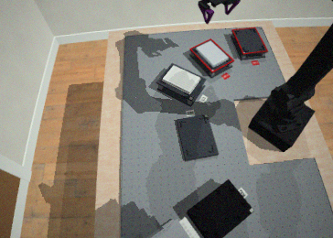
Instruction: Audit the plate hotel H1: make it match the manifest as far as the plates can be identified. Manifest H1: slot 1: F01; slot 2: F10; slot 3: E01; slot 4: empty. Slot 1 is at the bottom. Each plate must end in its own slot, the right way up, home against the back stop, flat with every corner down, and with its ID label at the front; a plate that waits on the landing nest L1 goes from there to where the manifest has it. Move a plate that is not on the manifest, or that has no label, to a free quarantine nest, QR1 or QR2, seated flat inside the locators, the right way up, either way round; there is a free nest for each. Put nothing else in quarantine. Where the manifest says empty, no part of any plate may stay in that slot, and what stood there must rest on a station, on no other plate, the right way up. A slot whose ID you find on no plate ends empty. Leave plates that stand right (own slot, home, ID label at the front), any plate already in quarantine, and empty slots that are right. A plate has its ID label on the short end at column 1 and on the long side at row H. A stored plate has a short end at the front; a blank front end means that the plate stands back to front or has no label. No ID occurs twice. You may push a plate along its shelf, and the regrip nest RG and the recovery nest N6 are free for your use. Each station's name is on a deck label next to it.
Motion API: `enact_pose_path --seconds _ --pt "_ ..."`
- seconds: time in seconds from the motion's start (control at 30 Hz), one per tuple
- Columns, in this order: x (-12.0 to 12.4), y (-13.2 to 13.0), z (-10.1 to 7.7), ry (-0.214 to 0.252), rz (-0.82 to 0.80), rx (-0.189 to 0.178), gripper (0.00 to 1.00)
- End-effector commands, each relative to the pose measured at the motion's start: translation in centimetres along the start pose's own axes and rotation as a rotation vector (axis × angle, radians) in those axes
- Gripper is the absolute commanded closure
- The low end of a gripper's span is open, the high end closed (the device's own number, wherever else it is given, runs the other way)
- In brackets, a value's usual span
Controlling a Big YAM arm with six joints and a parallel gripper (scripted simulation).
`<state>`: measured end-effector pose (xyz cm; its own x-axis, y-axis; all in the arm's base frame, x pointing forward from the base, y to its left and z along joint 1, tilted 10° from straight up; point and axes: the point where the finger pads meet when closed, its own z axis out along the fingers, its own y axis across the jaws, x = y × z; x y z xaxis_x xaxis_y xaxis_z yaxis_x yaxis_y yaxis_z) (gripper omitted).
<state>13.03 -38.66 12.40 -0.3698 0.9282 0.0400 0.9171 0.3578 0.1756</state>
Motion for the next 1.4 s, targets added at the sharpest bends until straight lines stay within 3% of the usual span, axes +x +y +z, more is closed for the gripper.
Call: enact_pose_path --seconds 0.0,0.03,0.07,0.13,0.6,0.63,0.7,1.1,1.17,1.2,1.37 --pt "-1.7 -0.6 -3.9 -0.075 -0.007 0.013 0.00" --pt "-1.7 -0.6 -3.9 -0.075 -0.007 0.013 0.00" --pt "0.3 0.4 -0.7 0.006 0.009 0.002 0.00" --pt "0.5 1.4 -1.5 -0.014 0.000 0.003 0.00" --pt "1.7 5.2 -1.6 -0.014 0.000 -0.001 0.00" --pt "1.7 5.4 -0.8 0.004 0.003 0.000 0.00" --pt "2.0 6.1 -1.6 -0.014 0.000 -0.001 0.00" --pt "3.2 10.0 -1.7 -0.013 0.000 -0.004 0.00" --pt "3.2 10.0 -1.7 -0.013 0.000 -0.004 0.00" --pt "3.1 10.1 -0.7 0.011 0.004 0.000 0.00" --pt "3.8 11.9 -1.7 -0.012 0.000 -0.005 0.00"
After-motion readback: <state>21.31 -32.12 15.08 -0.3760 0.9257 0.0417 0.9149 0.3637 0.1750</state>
